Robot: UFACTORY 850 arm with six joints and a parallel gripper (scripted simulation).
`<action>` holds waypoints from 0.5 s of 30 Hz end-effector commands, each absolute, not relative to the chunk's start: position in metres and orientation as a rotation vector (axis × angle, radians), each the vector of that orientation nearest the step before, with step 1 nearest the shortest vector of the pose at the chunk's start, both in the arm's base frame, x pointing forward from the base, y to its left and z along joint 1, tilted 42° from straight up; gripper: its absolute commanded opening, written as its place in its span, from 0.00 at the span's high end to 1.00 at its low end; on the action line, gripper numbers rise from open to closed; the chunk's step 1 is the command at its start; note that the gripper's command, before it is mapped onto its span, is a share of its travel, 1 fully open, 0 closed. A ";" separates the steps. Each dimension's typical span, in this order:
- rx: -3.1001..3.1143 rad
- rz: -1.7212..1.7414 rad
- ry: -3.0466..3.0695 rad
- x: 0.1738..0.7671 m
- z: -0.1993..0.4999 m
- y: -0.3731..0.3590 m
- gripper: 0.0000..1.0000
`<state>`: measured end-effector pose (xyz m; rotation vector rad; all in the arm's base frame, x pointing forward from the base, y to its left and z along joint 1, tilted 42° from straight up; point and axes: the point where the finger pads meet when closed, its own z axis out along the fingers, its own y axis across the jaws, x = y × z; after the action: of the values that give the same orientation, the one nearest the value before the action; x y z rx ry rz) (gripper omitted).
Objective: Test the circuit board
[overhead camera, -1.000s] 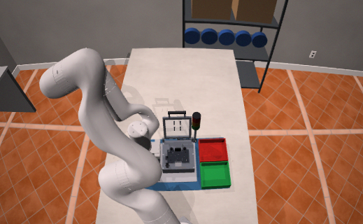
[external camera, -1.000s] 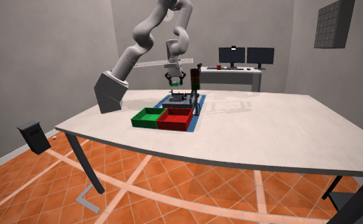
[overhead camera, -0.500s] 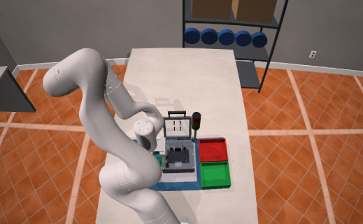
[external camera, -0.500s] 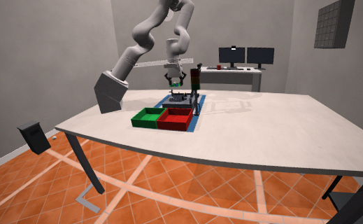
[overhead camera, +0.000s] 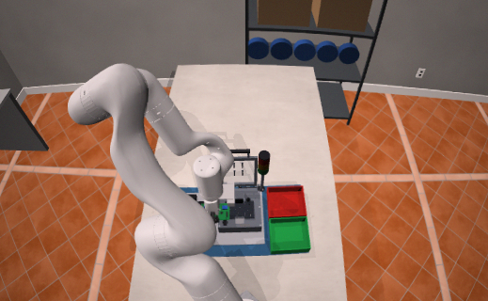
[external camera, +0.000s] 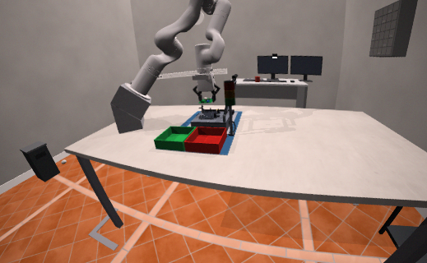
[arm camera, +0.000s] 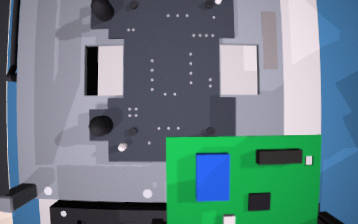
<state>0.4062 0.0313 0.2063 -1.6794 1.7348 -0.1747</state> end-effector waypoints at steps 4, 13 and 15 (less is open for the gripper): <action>-1.680 -0.173 1.733 0.414 0.203 0.009 0.21; -1.680 -0.173 1.733 0.425 0.199 -0.022 0.21; -1.680 -0.173 1.733 0.425 0.199 -0.022 0.21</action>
<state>0.4228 -0.0178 0.1992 -1.6795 1.7349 -0.1745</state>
